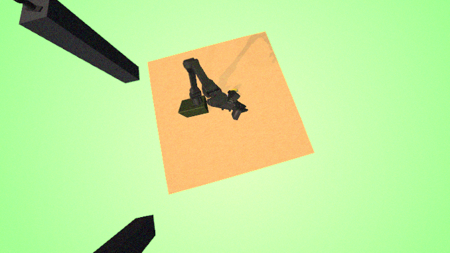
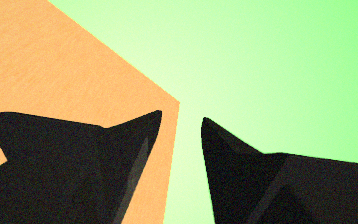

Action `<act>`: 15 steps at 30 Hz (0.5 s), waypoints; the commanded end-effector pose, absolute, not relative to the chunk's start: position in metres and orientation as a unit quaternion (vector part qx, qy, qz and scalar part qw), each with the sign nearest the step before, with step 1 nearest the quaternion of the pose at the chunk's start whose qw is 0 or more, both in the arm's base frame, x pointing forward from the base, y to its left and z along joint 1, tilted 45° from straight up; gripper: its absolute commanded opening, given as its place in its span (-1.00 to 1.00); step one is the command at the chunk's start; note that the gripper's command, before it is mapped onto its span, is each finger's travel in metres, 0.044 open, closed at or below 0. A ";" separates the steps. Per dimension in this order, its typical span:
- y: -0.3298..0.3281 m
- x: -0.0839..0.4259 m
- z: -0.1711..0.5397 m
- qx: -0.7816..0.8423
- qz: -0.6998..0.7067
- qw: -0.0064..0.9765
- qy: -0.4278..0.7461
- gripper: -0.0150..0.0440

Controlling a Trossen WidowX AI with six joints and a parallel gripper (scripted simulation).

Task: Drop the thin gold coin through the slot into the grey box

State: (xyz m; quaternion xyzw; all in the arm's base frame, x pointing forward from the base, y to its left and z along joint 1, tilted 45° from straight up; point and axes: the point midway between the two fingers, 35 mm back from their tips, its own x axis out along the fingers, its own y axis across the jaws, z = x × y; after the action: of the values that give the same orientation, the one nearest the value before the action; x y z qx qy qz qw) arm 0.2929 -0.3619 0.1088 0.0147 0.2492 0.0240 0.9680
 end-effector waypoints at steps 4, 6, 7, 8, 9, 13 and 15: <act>-0.257 0.353 0.095 0.124 0.120 0.933 0.316 0.05; -0.226 0.364 0.091 0.150 0.144 0.918 0.339 0.05; -0.211 0.369 0.089 0.162 0.155 0.909 0.351 0.05; -0.195 0.373 0.088 0.173 0.167 0.900 0.364 0.05; -0.179 0.376 0.086 0.184 0.177 0.890 0.377 0.05; -0.115 0.382 0.081 0.223 0.216 0.846 0.433 0.05; -0.083 0.381 0.079 0.239 0.233 0.820 0.464 0.05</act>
State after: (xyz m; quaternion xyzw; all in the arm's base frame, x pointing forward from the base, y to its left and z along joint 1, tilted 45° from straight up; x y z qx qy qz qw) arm 0.3838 -0.1399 0.0822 0.2099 0.4094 0.2053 0.8638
